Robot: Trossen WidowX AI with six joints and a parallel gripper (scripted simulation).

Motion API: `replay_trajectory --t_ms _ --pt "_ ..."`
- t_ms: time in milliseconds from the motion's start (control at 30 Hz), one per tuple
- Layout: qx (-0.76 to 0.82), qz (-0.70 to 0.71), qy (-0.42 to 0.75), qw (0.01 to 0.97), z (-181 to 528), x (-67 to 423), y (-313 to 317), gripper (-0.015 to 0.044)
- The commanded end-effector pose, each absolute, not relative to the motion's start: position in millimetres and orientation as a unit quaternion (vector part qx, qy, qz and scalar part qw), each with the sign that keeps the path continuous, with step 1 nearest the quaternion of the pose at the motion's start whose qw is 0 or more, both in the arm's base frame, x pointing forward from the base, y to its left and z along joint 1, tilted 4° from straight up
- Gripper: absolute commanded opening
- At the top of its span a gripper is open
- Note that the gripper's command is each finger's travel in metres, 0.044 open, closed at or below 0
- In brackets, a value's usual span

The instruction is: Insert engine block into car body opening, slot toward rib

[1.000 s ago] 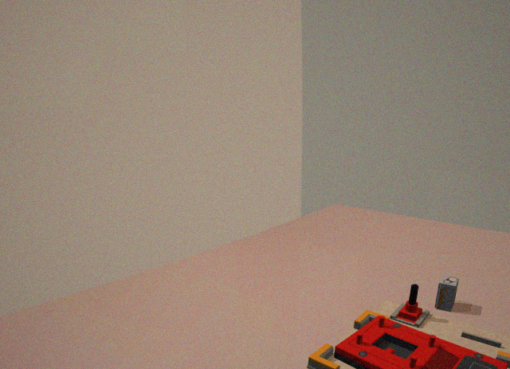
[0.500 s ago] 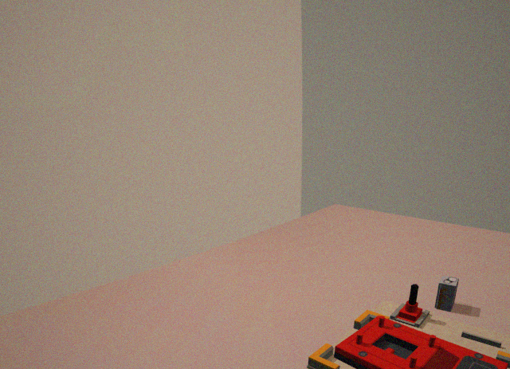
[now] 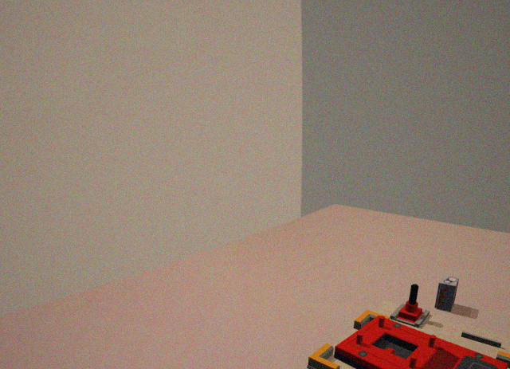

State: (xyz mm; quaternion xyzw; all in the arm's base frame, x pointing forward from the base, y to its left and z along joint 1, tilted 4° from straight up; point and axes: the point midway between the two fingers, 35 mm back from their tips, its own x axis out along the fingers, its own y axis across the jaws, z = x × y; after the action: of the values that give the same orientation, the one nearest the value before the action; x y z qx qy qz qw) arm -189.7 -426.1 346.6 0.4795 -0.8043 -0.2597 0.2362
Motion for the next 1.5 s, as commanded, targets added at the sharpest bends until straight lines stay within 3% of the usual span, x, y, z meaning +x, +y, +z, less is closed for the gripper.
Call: replay_trajectory --t_ms 0,700,1100,1467 --pt "0.525 -0.26 -0.78 0.22 335.7 -155.2 -444.1 0.044" --pt "0.739 -0.334 -0.567 0.145 253.4 79.9 -467.1 0.044" --pt "0.817 -0.375 -0.425 0.107 212.3 186.7 -417.9 0.044" --pt "0.849 -0.453 -0.261 0.079 173.0 286.7 -327.2 0.044"
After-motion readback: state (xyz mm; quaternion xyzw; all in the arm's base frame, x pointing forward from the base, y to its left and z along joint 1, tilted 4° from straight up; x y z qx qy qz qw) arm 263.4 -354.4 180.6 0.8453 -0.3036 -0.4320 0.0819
